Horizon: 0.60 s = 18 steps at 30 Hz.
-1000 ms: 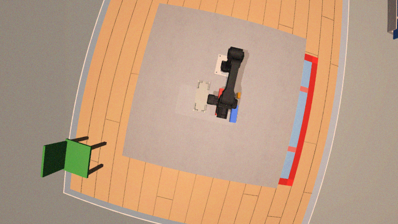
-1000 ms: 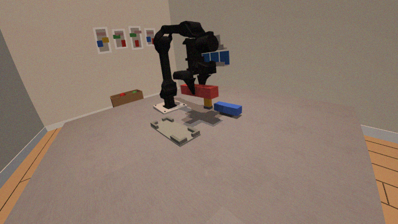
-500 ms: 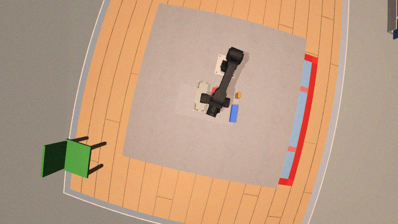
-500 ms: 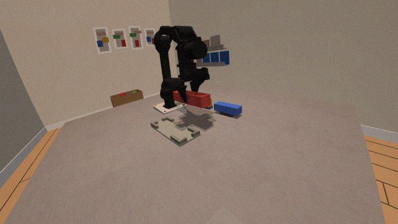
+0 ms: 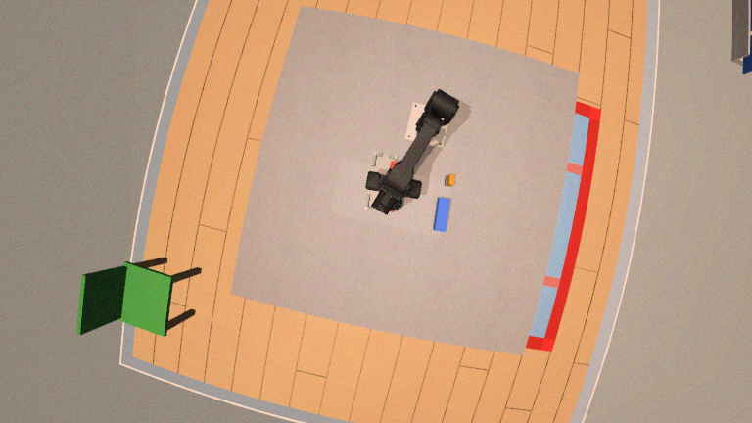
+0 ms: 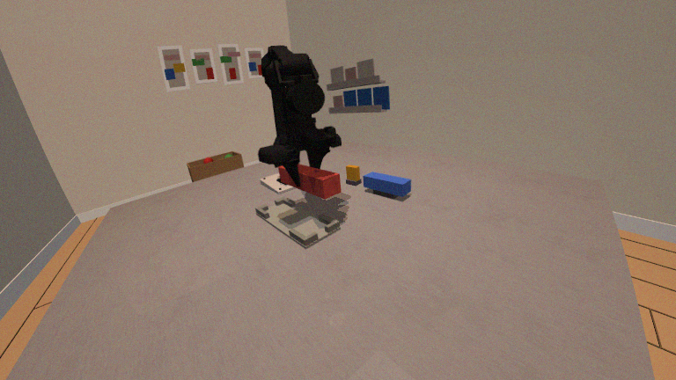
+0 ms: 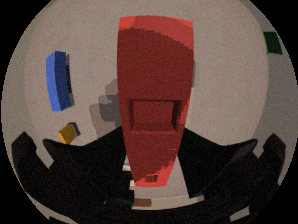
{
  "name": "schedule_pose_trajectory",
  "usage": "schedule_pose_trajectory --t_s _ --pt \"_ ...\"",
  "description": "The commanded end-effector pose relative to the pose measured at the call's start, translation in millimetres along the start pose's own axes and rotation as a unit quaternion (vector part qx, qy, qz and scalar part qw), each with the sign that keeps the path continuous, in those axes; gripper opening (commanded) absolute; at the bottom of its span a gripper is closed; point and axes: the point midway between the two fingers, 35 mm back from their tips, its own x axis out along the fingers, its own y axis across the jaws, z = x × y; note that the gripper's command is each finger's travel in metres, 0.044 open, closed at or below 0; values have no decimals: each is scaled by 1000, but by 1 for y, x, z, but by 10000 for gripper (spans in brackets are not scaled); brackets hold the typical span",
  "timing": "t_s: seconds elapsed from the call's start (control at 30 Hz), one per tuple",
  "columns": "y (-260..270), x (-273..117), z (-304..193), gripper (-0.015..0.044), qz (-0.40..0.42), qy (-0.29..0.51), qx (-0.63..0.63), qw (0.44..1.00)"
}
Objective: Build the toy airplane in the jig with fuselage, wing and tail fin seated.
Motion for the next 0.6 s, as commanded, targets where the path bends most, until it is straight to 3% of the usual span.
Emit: schedule_pose_trajectory --t_s 0.0,0.37,0.57 --pt "-11 7 -4 0 3 2 -1 1000" --pt "-37 19 -16 0 2 1 1 1000" --pt "-37 19 -16 158 2 1 1 1000"
